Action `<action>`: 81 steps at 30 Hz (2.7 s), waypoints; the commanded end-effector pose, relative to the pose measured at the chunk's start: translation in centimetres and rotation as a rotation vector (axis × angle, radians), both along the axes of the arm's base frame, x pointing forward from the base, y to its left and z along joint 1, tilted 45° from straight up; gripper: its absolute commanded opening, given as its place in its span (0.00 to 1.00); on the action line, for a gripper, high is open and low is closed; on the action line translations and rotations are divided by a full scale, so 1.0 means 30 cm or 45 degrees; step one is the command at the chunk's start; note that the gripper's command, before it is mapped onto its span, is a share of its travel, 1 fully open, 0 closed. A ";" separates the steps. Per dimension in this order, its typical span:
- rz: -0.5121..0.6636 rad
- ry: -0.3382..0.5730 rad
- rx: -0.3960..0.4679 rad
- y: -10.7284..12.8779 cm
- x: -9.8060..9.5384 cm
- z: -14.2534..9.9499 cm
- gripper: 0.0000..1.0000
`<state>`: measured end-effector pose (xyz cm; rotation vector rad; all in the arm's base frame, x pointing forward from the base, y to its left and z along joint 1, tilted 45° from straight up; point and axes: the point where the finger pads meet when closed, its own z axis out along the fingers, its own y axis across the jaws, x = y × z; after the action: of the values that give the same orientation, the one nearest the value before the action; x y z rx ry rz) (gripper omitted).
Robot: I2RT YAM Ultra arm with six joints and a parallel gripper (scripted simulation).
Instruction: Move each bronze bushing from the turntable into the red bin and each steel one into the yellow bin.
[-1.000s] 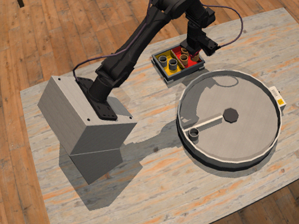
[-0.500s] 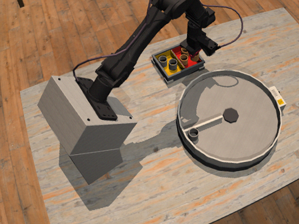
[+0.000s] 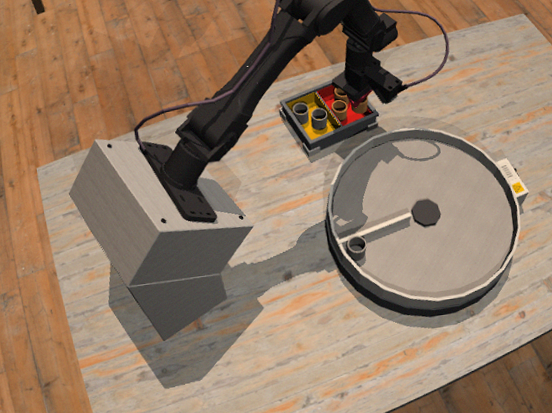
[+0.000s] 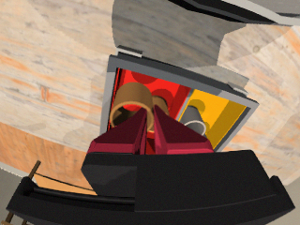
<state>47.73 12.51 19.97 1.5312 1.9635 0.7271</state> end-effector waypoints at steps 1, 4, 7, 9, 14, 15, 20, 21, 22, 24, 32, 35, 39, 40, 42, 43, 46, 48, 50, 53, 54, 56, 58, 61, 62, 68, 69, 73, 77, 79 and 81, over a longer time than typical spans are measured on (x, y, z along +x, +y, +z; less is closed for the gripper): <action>0.004 -0.060 0.013 0.016 -0.005 0.084 0.00; 0.004 -0.060 0.013 0.016 -0.005 0.084 0.00; 0.004 -0.060 0.013 0.016 -0.005 0.084 0.00; 0.004 -0.060 0.013 0.016 -0.005 0.084 0.00; 0.004 -0.060 0.013 0.016 -0.005 0.084 0.00; 0.004 -0.060 0.013 0.016 -0.005 0.084 0.00; 0.001 -0.047 0.011 0.020 -0.003 0.070 0.00; 0.001 -0.047 0.011 0.020 -0.003 0.070 0.00; 0.001 -0.047 0.011 0.020 -0.003 0.070 0.00; 0.002 -0.045 0.009 0.023 0.000 0.064 0.00; 0.002 -0.043 0.008 0.022 0.000 0.062 0.00; 0.002 -0.043 0.008 0.021 0.000 0.062 0.00; 0.002 -0.043 0.008 0.021 0.000 0.062 0.00; 0.002 -0.043 0.008 0.021 0.000 0.062 0.00; 0.002 -0.043 0.008 0.021 0.000 0.062 0.00; 0.002 -0.043 0.008 0.021 0.000 0.062 0.00; 0.002 -0.043 0.008 0.021 0.000 0.062 0.00; 0.002 -0.043 0.008 0.021 0.000 0.062 0.00; 0.002 -0.043 0.008 0.021 0.000 0.062 0.00; 0.002 -0.043 0.008 0.021 0.000 0.062 0.00; 0.002 -0.043 0.008 0.021 0.000 0.062 0.00; 0.002 -0.043 0.008 0.021 0.000 0.062 0.00; 0.002 -0.043 0.008 0.021 0.000 0.062 0.00; 0.002 -0.043 0.007 0.021 0.001 0.062 0.00; 0.002 -0.043 0.007 0.022 0.001 0.061 0.00; -0.001 -0.053 0.009 0.022 0.022 0.050 0.00; -0.002 -0.056 0.009 0.019 0.023 0.053 0.00; -0.004 -0.050 0.006 0.017 0.035 0.034 0.00; -0.010 -0.046 0.001 0.006 0.054 0.016 0.00; -0.012 -0.045 0.002 0.002 0.064 0.008 0.00; -0.009 -0.045 0.005 0.005 0.072 -0.001 0.00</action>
<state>48.94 13.11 18.83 1.5289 1.9667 0.7290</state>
